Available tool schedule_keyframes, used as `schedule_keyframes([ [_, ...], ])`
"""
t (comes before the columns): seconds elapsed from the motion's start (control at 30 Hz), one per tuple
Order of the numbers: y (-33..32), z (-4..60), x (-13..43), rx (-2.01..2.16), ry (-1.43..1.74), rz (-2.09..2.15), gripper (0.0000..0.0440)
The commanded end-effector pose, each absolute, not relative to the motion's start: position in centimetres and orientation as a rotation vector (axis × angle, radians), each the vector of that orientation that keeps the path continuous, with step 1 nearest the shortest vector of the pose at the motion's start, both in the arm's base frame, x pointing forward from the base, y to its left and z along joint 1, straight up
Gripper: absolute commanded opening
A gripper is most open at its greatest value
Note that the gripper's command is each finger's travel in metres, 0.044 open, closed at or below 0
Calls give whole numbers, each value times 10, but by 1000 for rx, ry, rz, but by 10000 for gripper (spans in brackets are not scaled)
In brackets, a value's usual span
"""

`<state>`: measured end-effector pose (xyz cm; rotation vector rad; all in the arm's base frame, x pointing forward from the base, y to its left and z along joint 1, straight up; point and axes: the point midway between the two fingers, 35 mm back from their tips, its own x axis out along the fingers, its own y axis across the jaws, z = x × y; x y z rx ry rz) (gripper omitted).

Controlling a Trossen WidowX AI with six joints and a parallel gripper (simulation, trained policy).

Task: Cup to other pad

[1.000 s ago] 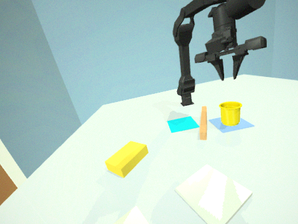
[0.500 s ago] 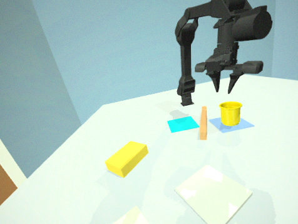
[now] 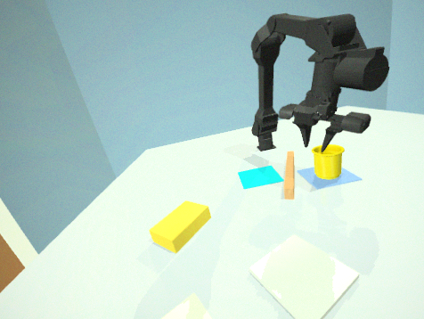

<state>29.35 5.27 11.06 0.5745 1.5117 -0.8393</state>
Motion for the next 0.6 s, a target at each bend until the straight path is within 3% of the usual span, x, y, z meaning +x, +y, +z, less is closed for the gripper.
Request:
schedule_keyframes([
  [0.0,52,95,291,557,1524,-852,186],
  [0.3,51,63,288,514,1556,-823,176],
  [0.57,47,59,286,481,1552,-786,12],
])
